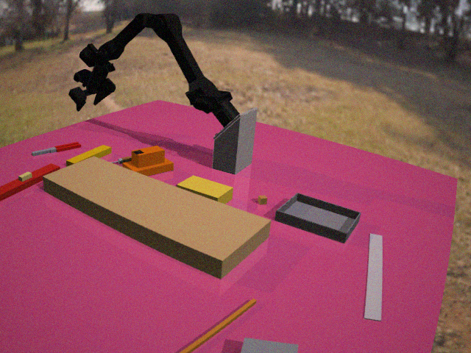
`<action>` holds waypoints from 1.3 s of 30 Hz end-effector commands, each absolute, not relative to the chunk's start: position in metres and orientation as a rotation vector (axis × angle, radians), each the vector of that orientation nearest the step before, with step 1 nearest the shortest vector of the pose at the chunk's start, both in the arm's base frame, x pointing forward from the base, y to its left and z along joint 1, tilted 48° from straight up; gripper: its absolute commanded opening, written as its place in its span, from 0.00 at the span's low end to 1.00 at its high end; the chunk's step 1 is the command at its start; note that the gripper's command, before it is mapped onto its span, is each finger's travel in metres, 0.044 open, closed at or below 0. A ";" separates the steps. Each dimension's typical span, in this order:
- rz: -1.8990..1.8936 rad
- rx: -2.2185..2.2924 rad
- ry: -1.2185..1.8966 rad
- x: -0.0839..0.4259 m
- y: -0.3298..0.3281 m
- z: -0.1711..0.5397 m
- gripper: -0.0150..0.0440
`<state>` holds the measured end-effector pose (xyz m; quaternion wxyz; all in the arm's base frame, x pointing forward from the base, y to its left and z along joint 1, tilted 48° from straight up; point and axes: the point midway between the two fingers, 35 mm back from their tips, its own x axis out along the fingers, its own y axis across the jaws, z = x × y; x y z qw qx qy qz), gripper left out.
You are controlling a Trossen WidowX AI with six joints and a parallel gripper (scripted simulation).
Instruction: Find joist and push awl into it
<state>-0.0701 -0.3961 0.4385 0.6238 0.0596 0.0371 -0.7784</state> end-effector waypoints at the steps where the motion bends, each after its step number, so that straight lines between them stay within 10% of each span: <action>1: -1.783 0.140 0.089 -0.068 -0.396 0.437 0.98; 20: -1.337 0.164 0.692 0.152 -0.288 0.237 1.00; 39: -0.942 -0.397 1.059 0.171 -0.139 0.116 1.00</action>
